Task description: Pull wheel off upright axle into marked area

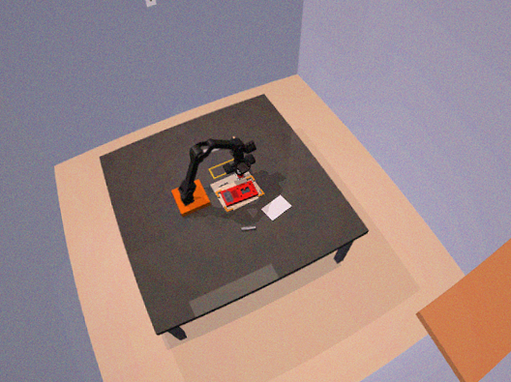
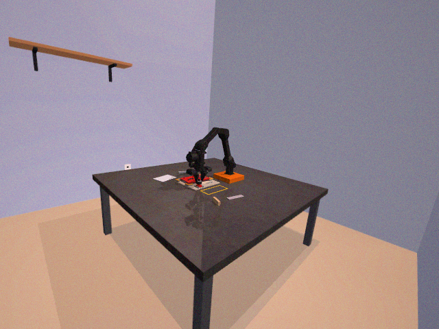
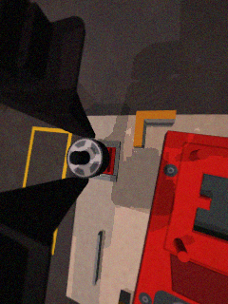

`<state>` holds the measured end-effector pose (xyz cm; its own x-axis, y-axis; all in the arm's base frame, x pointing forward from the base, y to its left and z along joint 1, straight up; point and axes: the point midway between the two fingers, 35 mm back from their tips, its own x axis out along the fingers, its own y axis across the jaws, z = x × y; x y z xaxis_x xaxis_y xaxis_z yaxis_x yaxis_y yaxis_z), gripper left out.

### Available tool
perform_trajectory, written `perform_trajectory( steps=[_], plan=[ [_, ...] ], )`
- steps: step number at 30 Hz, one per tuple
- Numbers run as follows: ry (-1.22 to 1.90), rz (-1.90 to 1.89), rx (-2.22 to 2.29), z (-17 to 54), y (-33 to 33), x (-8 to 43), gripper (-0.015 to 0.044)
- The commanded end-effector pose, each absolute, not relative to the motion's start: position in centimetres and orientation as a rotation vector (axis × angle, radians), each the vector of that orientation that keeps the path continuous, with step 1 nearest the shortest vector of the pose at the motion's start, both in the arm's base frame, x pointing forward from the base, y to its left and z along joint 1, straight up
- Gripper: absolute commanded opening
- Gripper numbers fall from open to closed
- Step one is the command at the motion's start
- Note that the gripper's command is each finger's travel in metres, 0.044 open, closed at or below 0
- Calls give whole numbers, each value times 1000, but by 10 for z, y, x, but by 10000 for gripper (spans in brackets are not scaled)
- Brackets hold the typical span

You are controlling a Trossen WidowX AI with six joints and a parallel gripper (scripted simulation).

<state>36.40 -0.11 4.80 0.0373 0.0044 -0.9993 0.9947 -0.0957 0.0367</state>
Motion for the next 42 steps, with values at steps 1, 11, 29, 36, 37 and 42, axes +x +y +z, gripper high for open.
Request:
perform_trajectory(
  steps=[1,11,29,36,37,42],
  plan=[
    [1137,-1246,1303,48,-1,365,174],
    [1137,-1247,1303,50,-1,365,0],
    [1137,-1248,1302,56,-1,365,0],
    [1137,-1249,1302,58,-1,365,0],
    [1137,-1249,1302,58,-1,365,0],
    [1137,-1249,1302,60,-1,365,0]
  ],
)
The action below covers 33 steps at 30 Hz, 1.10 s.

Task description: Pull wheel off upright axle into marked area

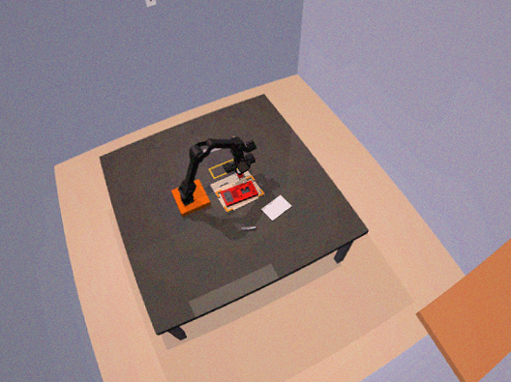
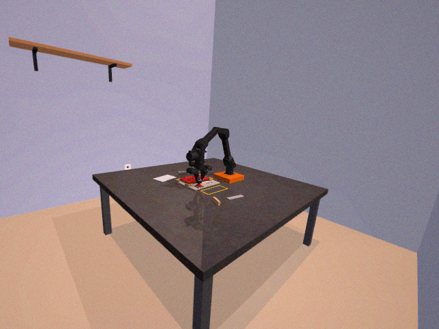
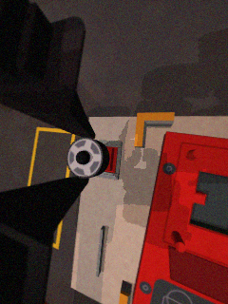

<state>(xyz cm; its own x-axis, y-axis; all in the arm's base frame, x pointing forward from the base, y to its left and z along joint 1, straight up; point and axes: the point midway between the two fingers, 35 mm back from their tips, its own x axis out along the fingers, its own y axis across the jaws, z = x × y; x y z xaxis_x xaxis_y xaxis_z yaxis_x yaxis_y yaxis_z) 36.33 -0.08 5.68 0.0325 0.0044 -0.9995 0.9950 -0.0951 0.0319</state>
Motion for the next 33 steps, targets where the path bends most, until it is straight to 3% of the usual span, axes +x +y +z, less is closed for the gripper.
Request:
perform_trajectory(
  steps=[1,33],
  plan=[
    [1137,-1249,1302,60,-1,365,0],
    [1138,-1252,1301,71,-1,364,0]
  ],
)
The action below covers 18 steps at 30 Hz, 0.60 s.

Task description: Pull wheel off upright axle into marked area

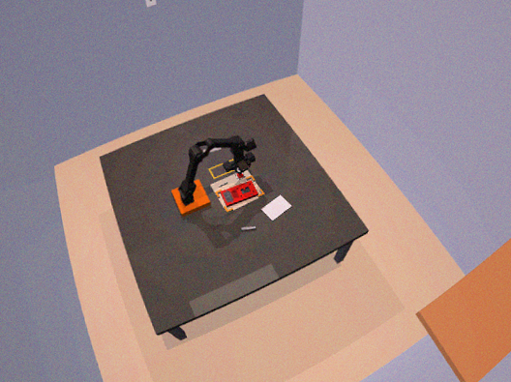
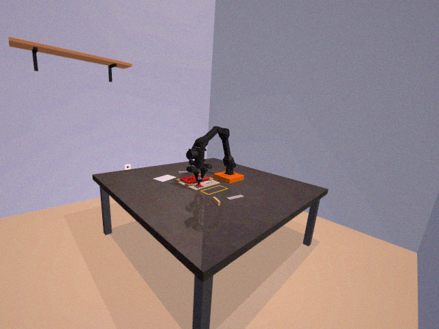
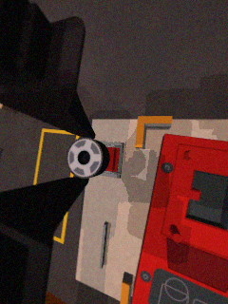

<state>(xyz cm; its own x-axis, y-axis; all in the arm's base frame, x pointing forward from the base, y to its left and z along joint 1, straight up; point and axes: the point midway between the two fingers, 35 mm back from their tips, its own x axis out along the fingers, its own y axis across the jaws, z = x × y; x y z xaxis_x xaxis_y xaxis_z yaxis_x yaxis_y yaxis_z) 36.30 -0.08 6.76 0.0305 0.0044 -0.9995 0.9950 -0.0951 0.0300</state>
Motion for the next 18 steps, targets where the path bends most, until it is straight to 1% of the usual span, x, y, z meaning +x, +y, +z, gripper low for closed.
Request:
perform_trajectory(
  steps=[1,18],
  plan=[
    [1138,-1252,1300,71,-1,364,0],
    [1138,-1254,1300,77,-1,364,0]
  ],
)
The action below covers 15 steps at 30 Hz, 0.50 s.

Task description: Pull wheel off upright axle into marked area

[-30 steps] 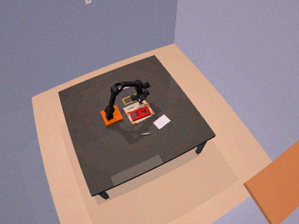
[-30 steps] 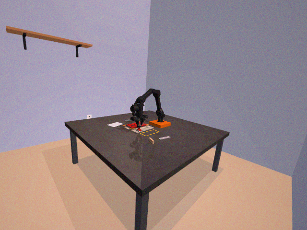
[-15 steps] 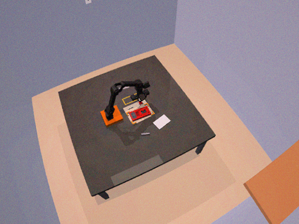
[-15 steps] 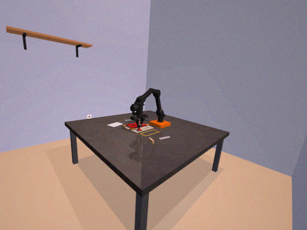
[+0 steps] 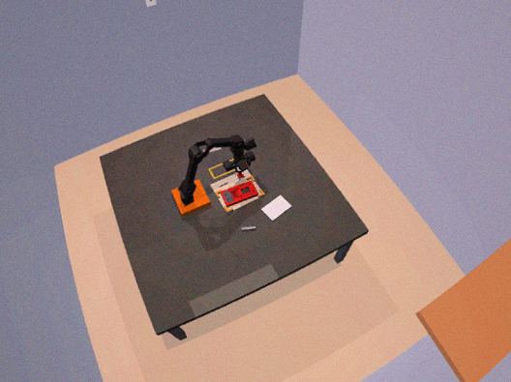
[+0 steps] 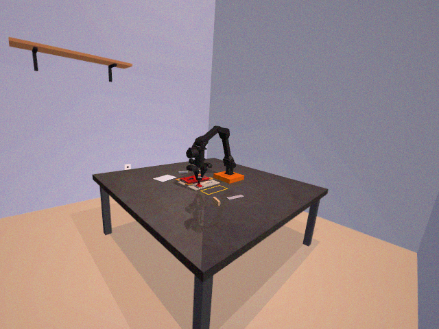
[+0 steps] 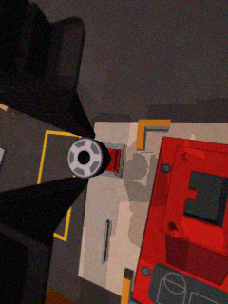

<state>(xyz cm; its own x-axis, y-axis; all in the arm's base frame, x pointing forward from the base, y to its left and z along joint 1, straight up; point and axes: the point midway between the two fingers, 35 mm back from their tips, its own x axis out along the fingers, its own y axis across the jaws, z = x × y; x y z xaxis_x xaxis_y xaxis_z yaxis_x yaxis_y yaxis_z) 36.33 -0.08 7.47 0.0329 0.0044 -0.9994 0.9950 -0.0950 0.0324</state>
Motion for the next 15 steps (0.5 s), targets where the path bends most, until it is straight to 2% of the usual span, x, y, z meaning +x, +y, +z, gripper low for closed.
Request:
perform_trajectory(
  steps=[1,15],
  plan=[
    [1138,-1254,1300,77,-1,364,0],
    [1138,-1255,1299,82,-1,364,0]
  ],
)
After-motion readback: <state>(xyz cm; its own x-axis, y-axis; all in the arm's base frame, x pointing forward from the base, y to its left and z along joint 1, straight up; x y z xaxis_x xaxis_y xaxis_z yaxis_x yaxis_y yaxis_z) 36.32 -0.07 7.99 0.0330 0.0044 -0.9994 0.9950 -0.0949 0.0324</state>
